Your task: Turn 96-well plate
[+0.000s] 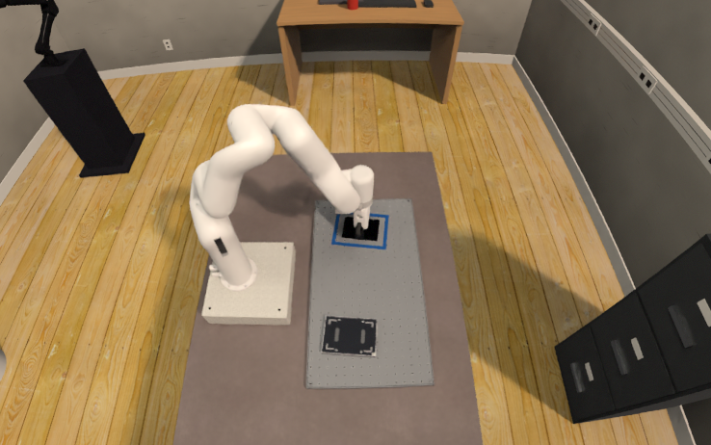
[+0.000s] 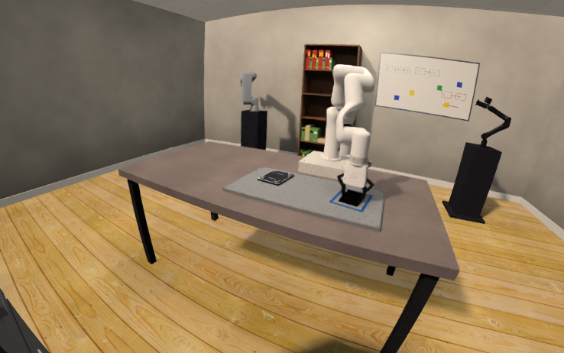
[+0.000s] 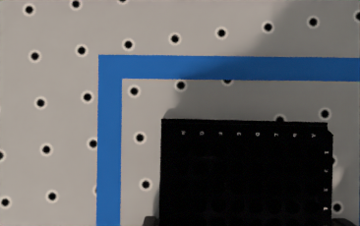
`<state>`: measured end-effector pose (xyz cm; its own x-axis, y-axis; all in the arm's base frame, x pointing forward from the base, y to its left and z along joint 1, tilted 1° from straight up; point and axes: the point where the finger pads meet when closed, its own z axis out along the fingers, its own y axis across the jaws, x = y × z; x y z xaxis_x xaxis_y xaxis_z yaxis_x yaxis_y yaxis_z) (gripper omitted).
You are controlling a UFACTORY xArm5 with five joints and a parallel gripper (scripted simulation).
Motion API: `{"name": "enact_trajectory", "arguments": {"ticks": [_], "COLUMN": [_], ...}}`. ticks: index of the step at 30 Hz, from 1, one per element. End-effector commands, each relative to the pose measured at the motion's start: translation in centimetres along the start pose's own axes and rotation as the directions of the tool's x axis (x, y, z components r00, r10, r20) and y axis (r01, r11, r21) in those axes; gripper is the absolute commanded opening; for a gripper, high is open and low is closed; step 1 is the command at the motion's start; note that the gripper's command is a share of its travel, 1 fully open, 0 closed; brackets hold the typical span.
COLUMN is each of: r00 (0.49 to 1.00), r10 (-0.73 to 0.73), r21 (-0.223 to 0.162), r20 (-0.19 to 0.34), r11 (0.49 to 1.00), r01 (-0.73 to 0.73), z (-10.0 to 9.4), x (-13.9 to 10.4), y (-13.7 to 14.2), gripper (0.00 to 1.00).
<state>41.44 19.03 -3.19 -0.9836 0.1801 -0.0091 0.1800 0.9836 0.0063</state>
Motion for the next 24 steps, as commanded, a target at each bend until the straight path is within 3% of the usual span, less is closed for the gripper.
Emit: {"name": "enact_trajectory", "arguments": {"ticks": [1, 11, 12, 24], "r00": [1.0, 1.0, 1.0, 1.0], "r10": [0.0, 0.0, 0.0, 0.0], "r21": [0.003, 0.003, 0.003, 0.003], "r20": [0.007, 0.007, 0.007, 0.007], "r11": [1.0, 1.0, 1.0, 1.0], "r01": [0.0, 0.0, 0.0, 0.0], "z": [-0.12, -0.12, -0.18, -0.18], "x": [-0.12, -0.12, -0.12, -0.12], "y": [0.09, 0.09, 0.09, 0.09], "gripper": [1.0, 1.0, 0.0, 0.0]}}
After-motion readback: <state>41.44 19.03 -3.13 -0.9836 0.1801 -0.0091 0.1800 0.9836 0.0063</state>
